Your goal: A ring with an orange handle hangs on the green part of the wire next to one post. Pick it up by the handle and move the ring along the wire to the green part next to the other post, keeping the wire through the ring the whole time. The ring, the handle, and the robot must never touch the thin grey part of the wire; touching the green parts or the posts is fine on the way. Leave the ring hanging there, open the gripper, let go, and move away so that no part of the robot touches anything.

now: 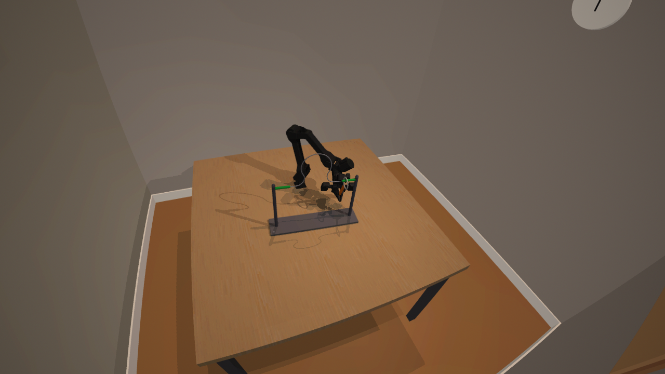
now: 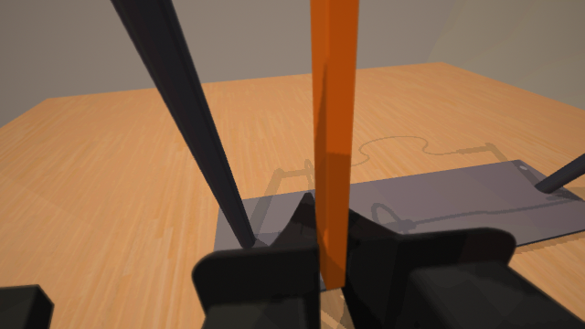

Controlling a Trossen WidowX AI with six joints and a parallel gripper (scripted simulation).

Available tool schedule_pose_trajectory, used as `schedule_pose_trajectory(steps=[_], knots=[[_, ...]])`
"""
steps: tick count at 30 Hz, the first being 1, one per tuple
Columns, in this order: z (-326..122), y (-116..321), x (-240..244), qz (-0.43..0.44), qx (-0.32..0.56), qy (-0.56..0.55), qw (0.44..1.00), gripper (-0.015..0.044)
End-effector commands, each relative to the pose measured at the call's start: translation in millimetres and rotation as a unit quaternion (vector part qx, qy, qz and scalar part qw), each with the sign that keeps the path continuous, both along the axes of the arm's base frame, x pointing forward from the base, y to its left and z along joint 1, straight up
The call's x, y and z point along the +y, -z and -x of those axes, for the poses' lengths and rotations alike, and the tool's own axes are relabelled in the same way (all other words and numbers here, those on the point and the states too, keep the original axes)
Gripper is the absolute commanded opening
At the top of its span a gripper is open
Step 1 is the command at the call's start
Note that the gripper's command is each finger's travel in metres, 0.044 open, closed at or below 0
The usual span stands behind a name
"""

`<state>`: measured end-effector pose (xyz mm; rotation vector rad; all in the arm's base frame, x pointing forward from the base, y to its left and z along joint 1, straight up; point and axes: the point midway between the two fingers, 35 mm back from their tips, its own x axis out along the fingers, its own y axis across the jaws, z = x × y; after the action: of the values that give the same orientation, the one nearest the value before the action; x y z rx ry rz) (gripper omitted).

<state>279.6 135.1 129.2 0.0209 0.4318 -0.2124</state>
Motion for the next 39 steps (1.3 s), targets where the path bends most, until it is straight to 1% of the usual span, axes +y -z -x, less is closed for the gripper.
schedule_pose_trajectory(steps=[1,27,39], knots=[[0.5,4.7,-1.3,0.003,0.001,0.003,1.000,-0.0150],[0.5,4.7,-1.3,0.003,0.001,0.003,1.000,-0.0150],[1.9,3.5,0.1,0.003,0.002,0.001,1.000,0.0160]])
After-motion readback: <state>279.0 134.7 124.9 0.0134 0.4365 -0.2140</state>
